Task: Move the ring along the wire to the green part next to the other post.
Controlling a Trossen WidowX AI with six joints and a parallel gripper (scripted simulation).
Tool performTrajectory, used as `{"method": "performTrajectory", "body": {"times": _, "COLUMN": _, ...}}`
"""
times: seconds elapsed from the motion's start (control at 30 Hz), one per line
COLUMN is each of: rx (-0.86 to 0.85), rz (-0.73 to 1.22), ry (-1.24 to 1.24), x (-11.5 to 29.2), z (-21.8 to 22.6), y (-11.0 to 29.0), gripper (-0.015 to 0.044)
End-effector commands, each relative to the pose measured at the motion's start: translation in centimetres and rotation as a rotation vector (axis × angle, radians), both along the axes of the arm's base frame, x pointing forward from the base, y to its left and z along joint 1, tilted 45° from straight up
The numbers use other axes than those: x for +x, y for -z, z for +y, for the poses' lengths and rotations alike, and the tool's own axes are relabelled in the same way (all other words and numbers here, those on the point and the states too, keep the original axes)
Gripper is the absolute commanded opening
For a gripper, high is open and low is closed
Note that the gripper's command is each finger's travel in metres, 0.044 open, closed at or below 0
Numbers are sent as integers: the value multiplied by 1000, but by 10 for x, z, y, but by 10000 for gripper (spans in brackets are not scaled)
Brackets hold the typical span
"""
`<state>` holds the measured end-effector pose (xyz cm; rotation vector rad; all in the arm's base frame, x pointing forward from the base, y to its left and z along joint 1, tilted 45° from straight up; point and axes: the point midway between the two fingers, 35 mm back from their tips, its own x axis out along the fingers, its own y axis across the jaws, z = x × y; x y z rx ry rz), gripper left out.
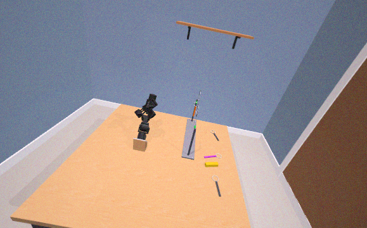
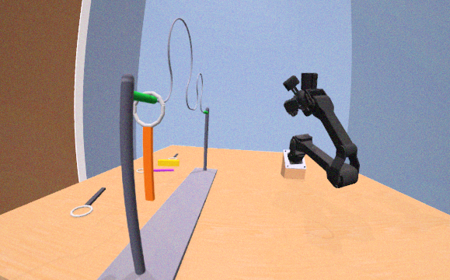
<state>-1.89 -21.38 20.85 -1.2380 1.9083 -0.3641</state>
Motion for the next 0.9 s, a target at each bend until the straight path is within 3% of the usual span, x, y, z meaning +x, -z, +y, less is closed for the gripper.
{"method": "performTrajectory", "body": {"times": 0.0, "rx": -1, "rz": -2, "ry": -1, "x": 0, "z": 0, "y": 0, "gripper": 374}}
{"method": "performTrajectory", "body": {"times": 0.27, "rx": -63, "rz": -118, "ry": -75, "x": 36, "z": -14, "y": -25, "gripper": 164}}
{"method": "performTrajectory", "body": {"times": 0.87, "rx": -139, "rz": -555, "ry": -318, "x": 169, "z": -14, "y": -96, "gripper": 160}}
